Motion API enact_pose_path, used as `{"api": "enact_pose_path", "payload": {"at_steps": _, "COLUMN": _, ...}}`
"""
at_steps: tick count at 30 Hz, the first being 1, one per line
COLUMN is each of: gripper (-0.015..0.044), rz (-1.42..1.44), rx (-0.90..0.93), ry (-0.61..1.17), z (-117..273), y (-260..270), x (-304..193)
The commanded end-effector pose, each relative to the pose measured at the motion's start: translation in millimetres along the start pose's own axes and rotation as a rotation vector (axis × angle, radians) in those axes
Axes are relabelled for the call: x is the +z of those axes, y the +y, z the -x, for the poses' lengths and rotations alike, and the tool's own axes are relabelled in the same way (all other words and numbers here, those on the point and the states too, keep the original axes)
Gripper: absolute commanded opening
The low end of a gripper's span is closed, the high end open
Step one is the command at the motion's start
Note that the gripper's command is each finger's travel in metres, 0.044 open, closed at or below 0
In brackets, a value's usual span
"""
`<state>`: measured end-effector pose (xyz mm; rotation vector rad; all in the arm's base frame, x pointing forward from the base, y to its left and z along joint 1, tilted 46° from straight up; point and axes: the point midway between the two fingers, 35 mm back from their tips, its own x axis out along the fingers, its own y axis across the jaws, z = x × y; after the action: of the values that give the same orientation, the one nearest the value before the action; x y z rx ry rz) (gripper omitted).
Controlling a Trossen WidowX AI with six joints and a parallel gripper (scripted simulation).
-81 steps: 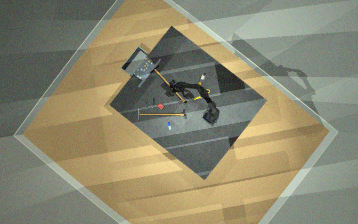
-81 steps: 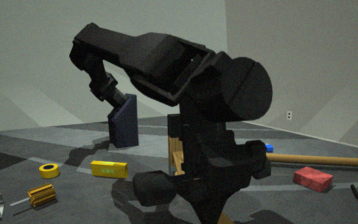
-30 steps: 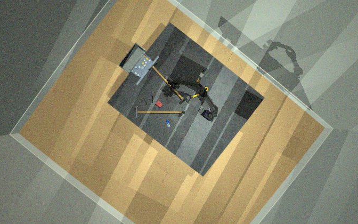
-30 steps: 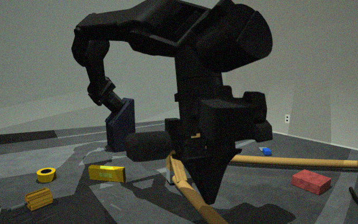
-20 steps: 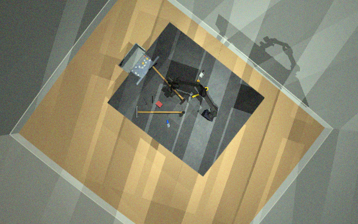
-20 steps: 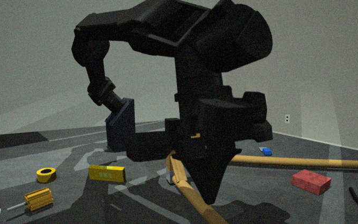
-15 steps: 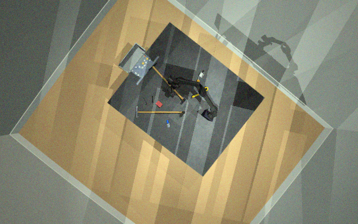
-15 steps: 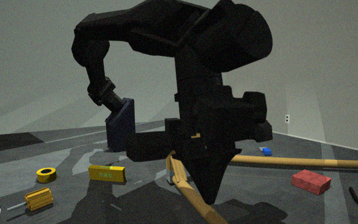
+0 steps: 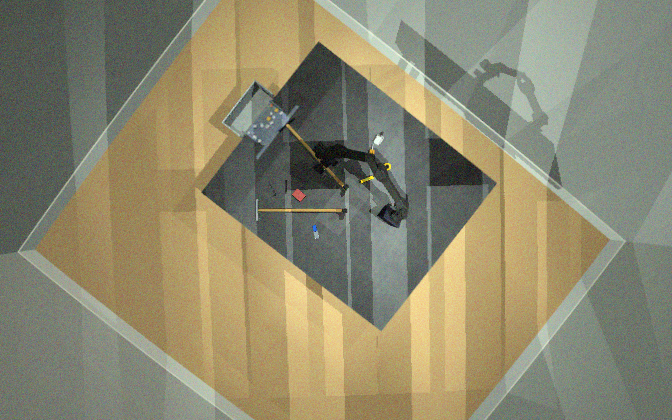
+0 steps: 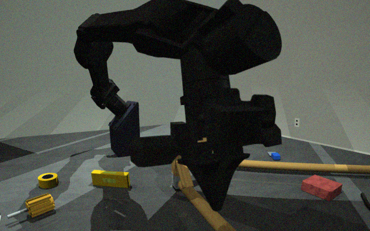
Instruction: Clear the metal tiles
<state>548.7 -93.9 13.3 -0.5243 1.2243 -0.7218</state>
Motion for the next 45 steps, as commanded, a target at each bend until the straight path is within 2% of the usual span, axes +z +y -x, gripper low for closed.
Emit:
{"api": "enact_pose_path", "payload": {"at_steps": 1, "gripper": 0.0, "rz": 0.0, "rx": 0.0, "ry": 0.0, "z": 0.0, "y": 0.0, "x": 0.0}}
{"api": "enact_pose_path", "payload": {"at_steps": 45, "gripper": 0.0, "rz": 0.0, "rx": 0.0, "ry": 0.0, "z": -0.2, "y": -0.2, "x": 0.0}}
